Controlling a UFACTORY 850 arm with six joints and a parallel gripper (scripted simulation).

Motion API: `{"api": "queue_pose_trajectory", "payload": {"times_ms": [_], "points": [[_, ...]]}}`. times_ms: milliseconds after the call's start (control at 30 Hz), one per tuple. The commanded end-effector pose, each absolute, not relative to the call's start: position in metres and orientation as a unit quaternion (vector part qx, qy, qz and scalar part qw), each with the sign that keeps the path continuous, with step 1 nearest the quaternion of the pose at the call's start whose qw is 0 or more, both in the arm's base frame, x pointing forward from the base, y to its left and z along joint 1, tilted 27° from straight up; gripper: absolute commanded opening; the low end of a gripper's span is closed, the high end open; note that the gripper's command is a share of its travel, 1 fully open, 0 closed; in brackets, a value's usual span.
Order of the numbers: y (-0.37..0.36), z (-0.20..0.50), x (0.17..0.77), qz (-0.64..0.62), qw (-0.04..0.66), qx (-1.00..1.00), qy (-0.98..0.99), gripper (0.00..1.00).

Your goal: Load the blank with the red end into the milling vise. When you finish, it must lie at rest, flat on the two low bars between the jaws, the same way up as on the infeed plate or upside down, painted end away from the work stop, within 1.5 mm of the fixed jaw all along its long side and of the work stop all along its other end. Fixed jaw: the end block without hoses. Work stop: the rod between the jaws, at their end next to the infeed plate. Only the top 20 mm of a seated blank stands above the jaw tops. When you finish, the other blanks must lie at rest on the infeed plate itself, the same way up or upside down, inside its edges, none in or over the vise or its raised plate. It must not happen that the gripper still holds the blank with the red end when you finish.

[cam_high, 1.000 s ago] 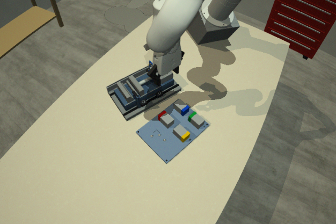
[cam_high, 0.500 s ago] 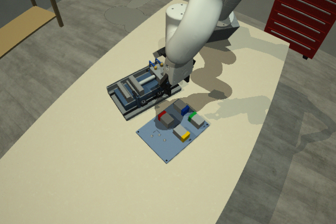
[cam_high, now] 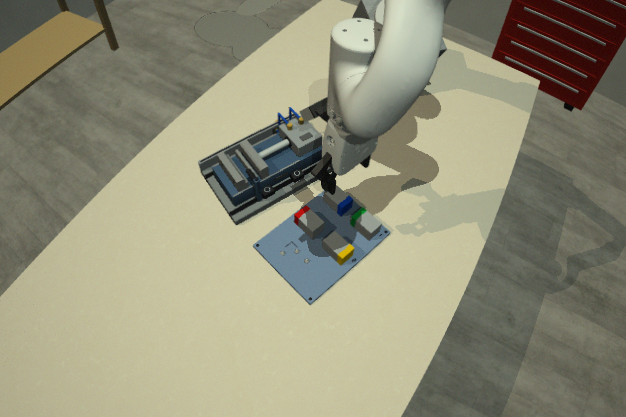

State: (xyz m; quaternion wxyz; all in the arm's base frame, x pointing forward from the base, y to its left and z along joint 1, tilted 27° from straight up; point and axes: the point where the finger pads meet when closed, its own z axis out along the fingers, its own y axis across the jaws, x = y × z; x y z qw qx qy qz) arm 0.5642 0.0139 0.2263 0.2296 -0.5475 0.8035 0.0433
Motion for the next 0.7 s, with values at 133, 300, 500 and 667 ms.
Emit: {"api": "queue_pose_trajectory", "payload": {"times_ms": [133,300,500,667], "points": [[0.0115,0.2258,0.5639,0.043,0.23,-0.547,0.804,1.0],[0.0077,0.2236,0.5623,0.043,0.23,-0.547,0.804,1.0],[0.0062,0.2228,0.5617,0.043,0.23,-0.547,0.804,1.0],[0.0054,0.2223,0.5614,0.043,0.23,-0.547,0.804,1.0]]}}
